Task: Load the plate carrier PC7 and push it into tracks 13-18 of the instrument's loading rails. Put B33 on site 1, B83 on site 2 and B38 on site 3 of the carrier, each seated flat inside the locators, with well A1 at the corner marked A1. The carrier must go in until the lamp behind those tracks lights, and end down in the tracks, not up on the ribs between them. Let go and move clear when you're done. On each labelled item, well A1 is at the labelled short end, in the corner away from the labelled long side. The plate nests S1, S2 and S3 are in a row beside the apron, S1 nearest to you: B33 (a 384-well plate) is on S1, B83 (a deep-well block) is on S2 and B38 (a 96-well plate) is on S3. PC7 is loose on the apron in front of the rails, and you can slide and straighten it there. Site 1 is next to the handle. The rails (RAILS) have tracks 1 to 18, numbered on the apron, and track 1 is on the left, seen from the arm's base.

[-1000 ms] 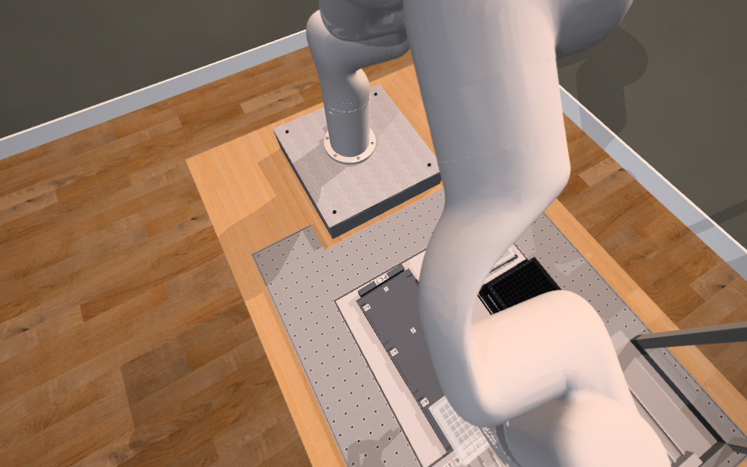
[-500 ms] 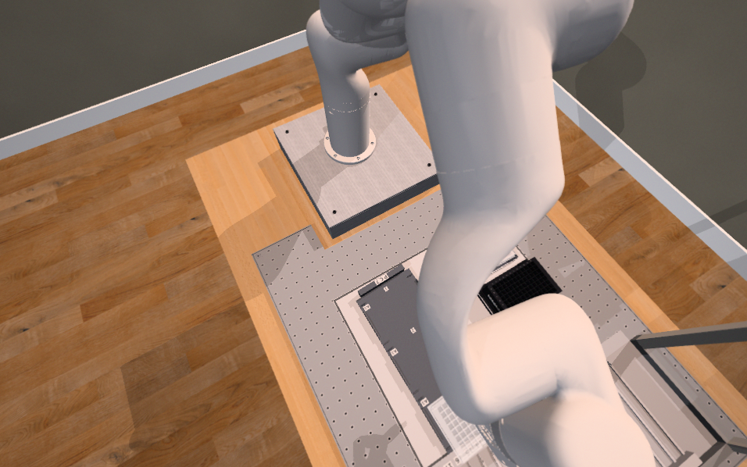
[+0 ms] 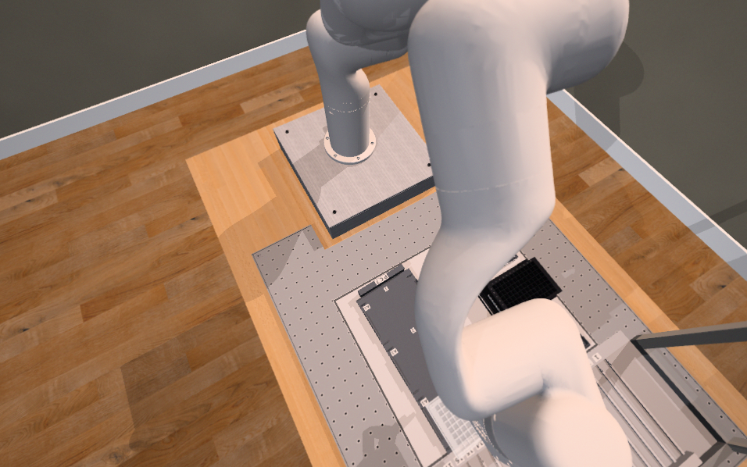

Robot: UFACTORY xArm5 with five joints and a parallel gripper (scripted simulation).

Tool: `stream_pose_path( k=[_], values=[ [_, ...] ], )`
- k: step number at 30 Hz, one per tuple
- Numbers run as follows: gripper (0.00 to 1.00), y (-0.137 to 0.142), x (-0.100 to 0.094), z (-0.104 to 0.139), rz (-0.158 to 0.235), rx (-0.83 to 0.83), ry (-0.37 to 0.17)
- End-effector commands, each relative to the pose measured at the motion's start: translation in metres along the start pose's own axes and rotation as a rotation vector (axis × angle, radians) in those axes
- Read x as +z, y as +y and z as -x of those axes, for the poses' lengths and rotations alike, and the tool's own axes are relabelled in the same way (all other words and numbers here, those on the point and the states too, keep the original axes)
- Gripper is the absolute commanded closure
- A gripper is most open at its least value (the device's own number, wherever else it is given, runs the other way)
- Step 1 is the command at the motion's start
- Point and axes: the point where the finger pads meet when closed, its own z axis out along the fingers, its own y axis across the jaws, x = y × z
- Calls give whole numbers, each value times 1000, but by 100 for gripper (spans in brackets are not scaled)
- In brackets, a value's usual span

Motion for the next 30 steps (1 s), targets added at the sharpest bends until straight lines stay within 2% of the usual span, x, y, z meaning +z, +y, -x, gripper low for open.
stream_pose_path(
  k=[1,30],
  values=[
    [100,1,6,0,6,0,10],
    [100,2,48,0,6,0,10]
  ],
)
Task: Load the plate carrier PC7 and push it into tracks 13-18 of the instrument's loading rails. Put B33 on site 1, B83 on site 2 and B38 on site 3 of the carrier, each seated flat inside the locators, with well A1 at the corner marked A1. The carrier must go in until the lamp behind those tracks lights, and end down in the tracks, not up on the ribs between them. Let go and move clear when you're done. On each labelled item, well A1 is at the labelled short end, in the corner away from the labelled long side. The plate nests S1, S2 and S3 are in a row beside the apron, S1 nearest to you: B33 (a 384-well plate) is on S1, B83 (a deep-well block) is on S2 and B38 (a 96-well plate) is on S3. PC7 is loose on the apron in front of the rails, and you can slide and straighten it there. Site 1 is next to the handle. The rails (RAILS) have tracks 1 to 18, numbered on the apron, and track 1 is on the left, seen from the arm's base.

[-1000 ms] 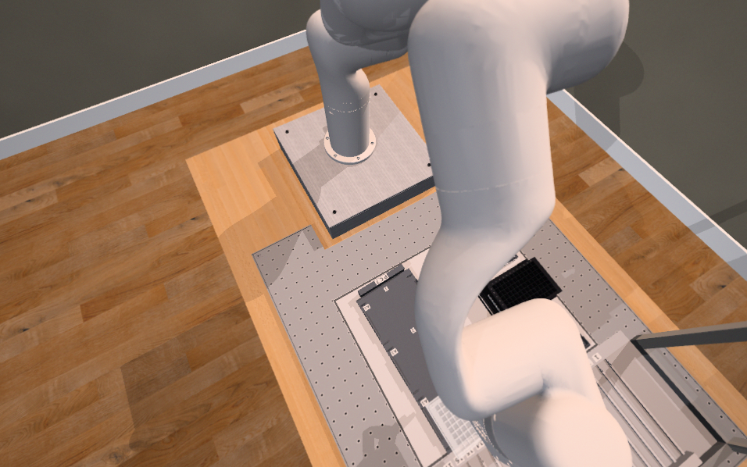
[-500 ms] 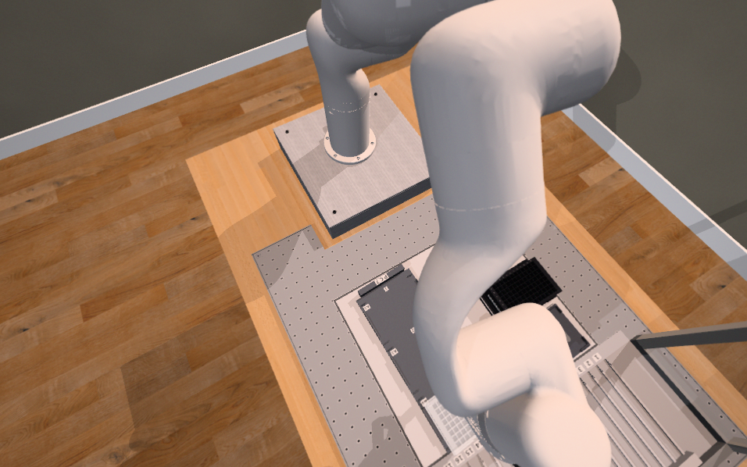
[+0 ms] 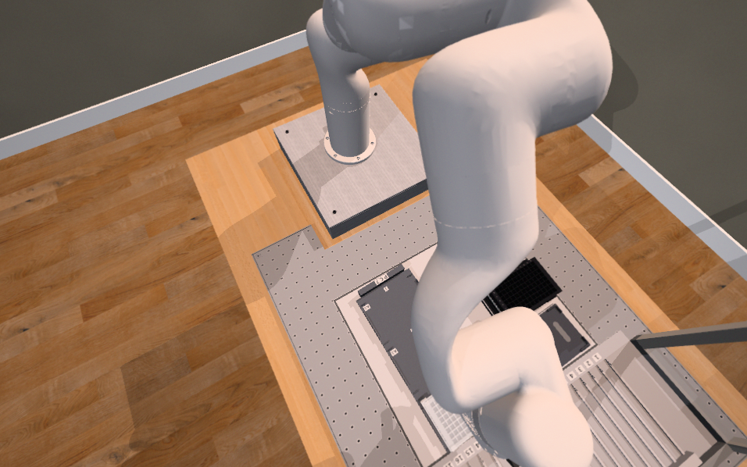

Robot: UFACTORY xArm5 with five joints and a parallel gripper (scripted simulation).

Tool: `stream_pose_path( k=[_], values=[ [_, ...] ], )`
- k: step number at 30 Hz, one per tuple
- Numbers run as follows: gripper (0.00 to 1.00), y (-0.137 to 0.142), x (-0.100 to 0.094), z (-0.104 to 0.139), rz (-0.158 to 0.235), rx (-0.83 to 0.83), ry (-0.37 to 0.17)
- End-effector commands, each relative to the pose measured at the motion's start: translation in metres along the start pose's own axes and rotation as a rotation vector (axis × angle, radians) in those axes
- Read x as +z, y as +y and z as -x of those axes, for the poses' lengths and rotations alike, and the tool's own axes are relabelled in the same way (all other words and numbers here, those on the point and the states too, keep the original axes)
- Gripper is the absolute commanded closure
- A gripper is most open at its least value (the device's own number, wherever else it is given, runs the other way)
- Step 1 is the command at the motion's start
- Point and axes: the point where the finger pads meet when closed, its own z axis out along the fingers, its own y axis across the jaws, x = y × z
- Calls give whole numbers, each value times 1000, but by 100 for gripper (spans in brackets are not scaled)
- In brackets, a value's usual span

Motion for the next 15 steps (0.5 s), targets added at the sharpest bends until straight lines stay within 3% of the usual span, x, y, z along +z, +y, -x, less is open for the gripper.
stream_pose_path(
  k=[1,15],
  values=[
    [100,2,4,0,8,0,10],
    [100,2,14,0,8,0,10]
  ],
)
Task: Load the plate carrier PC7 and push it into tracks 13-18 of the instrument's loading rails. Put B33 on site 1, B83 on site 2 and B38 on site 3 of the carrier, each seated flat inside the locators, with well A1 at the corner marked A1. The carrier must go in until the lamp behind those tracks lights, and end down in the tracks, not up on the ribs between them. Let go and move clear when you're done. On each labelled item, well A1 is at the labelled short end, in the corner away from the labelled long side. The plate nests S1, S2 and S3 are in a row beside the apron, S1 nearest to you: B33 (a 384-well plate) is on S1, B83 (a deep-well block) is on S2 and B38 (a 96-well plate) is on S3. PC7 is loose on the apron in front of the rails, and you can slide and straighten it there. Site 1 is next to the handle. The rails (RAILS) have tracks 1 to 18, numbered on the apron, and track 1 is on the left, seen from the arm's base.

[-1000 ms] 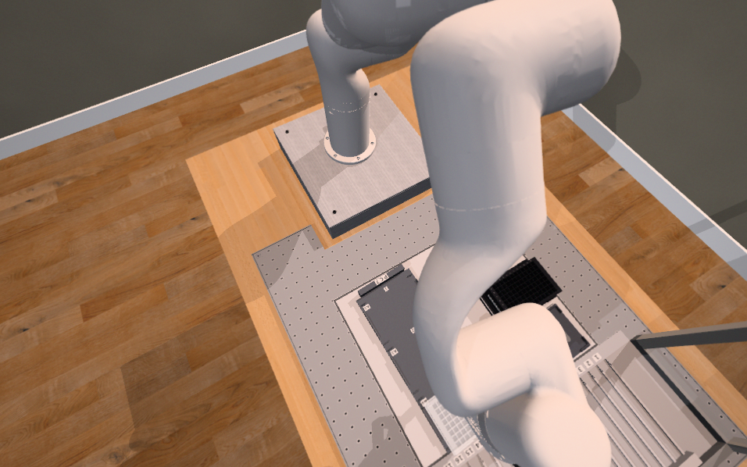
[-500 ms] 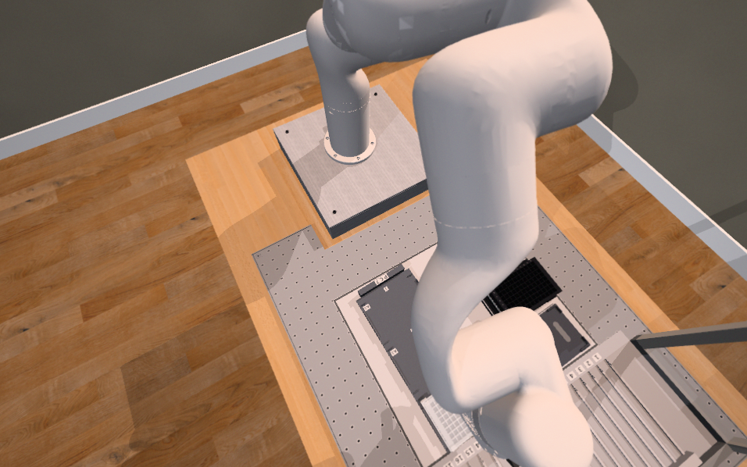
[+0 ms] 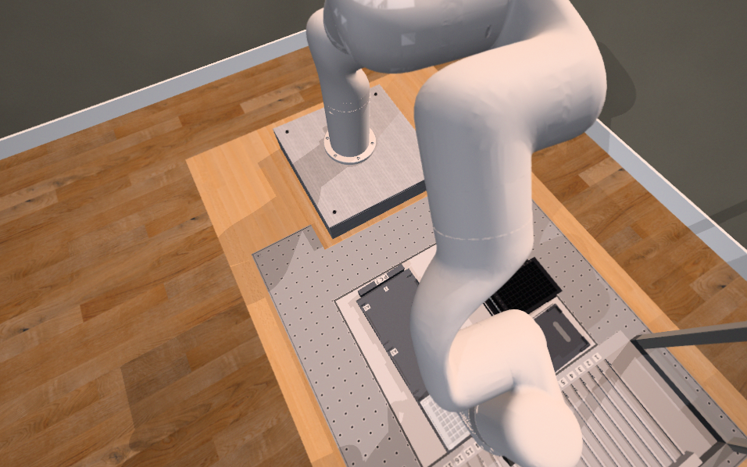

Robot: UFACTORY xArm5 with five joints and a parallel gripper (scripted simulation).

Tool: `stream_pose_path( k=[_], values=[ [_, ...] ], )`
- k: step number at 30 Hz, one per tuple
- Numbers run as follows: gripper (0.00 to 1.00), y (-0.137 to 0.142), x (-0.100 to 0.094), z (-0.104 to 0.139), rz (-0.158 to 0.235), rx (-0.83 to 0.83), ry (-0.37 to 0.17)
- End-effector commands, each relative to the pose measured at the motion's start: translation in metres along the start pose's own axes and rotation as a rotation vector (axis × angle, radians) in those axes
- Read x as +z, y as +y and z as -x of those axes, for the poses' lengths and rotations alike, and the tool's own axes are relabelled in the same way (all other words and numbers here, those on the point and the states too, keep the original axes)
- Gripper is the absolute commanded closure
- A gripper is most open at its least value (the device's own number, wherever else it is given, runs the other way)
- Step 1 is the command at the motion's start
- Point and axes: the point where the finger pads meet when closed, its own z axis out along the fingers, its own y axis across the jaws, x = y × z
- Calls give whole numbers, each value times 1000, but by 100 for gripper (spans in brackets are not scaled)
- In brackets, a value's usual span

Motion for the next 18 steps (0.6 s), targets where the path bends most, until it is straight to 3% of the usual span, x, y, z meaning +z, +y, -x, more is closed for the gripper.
stream_pose_path(
  k=[1,18],
  values=[
    [100,2,-2,0,7,0,10],
    [100,2,0,0,7,0,10]
  ],
)
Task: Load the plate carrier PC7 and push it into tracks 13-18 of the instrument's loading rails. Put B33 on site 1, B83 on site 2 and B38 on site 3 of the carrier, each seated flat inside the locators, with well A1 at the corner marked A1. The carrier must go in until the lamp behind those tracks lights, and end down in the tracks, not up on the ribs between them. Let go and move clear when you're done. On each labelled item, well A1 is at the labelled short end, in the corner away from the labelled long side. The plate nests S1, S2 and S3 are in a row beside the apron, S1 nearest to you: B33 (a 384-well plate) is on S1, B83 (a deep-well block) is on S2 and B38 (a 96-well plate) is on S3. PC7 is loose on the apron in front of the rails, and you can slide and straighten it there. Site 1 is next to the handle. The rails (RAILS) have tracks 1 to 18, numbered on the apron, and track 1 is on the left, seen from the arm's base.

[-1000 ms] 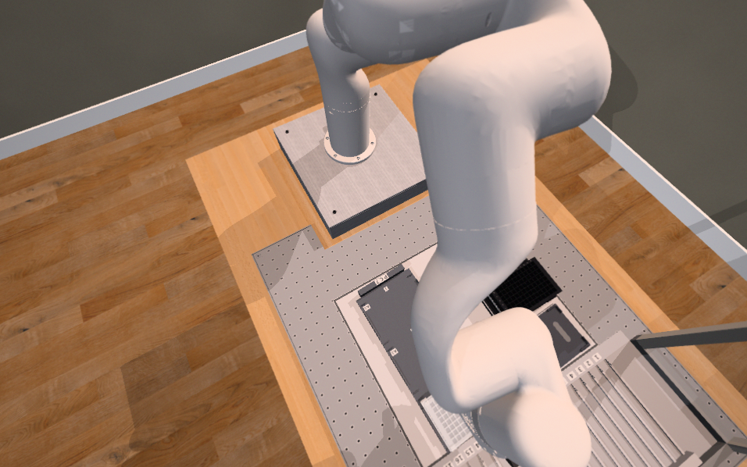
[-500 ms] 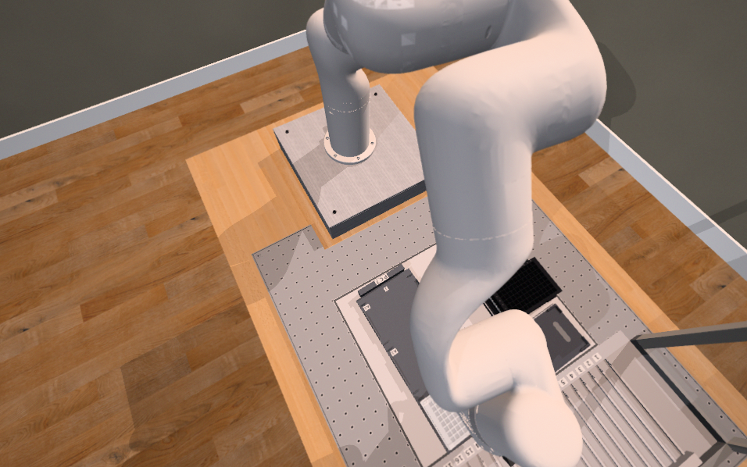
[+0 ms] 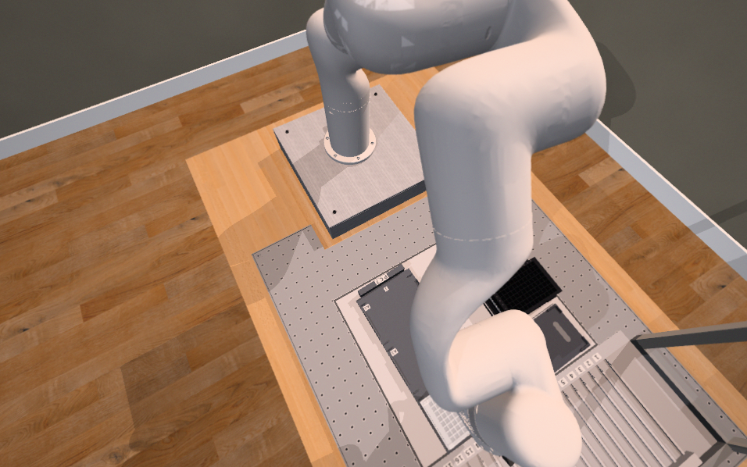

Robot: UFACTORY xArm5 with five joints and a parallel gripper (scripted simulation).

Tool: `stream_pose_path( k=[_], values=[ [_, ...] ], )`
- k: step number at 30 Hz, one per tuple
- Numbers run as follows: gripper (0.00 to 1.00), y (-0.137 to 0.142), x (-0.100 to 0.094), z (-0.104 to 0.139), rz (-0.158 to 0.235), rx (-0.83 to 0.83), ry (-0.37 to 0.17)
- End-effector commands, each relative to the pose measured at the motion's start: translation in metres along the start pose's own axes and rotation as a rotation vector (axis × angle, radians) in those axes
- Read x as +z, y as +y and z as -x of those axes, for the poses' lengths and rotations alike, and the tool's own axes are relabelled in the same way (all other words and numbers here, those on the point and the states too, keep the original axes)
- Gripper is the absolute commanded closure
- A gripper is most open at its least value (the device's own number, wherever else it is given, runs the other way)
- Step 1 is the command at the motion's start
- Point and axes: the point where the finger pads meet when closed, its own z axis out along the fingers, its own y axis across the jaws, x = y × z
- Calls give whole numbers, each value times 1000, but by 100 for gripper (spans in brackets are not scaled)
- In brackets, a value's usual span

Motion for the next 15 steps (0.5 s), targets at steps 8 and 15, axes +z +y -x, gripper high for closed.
stream_pose_path(
  k=[8,15],
  values=[
    [100,2,4,0,6,0,10],
    [100,2,9,0,6,0,10]
  ],
)
